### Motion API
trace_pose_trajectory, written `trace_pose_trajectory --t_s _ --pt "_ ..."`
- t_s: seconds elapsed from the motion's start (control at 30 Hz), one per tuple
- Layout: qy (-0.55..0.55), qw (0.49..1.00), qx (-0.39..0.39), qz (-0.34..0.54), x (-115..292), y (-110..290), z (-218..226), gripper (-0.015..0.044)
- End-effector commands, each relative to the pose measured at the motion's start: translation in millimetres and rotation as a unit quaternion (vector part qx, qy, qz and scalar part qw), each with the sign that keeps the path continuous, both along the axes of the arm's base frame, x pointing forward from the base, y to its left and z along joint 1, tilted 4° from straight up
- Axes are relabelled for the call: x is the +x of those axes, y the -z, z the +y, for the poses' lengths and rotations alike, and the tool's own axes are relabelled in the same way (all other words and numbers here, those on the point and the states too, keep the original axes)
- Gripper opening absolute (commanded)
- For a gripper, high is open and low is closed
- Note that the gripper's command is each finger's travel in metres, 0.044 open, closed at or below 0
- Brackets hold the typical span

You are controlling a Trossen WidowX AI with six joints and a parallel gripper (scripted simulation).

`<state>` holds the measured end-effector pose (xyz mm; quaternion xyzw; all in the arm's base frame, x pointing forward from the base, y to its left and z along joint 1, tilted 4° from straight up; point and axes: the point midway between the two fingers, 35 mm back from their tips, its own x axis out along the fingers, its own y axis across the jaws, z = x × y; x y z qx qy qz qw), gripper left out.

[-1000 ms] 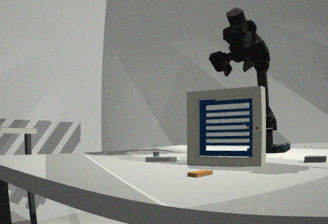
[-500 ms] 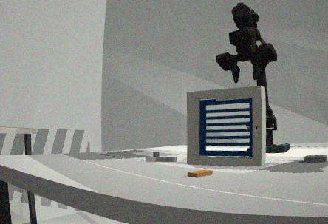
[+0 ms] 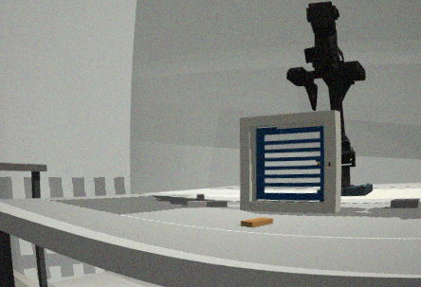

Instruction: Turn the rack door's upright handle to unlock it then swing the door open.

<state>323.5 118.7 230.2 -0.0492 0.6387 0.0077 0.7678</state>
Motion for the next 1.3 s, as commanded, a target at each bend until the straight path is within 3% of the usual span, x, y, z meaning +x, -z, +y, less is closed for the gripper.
trace_pose_trajectory --t_s 0.0,1.27 --pt "0.002 1.000 -0.012 0.020 -3.3 1.0 1.9 0.0282" --pt "-0.005 0.997 -0.002 0.071 2.3 56.3 -1.0 0.0282"
